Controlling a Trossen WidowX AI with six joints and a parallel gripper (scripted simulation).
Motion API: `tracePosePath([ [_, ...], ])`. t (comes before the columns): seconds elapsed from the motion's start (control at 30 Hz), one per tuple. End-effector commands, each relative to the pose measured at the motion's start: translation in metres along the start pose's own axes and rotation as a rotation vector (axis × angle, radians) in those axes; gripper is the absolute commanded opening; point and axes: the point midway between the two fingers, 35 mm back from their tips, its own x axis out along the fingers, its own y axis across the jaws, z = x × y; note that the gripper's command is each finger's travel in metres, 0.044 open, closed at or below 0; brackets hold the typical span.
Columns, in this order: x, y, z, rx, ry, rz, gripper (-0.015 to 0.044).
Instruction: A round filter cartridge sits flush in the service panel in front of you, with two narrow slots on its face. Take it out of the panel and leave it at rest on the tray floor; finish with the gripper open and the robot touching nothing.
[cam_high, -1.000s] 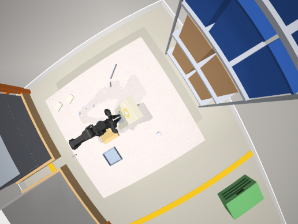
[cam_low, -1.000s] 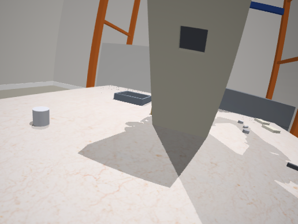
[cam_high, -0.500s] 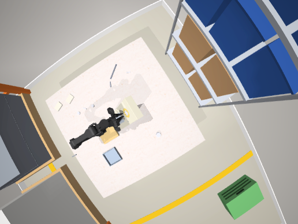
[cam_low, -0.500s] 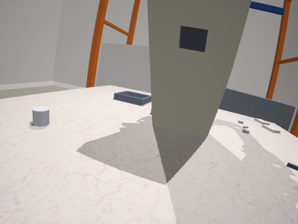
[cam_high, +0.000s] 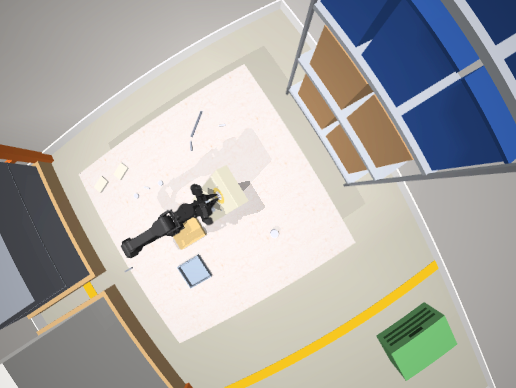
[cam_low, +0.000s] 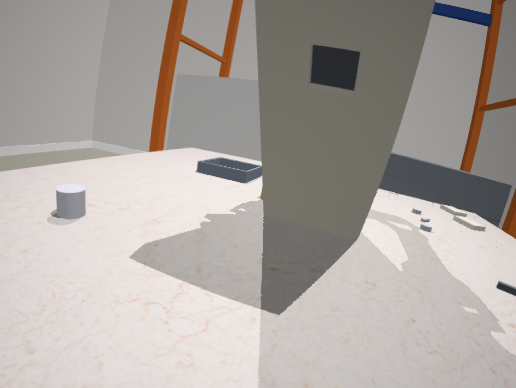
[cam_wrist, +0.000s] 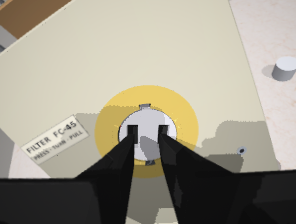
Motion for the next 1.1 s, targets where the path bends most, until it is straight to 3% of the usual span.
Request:
tracePosePath([
  [0.0,0.0033,-0.0014,-0.0023,0.006,0.004,-0.003,0.0088],
  [1.07,0.0033,-0.0004,-0.0004,0.006,0.004,-0.002,0.0088],
])
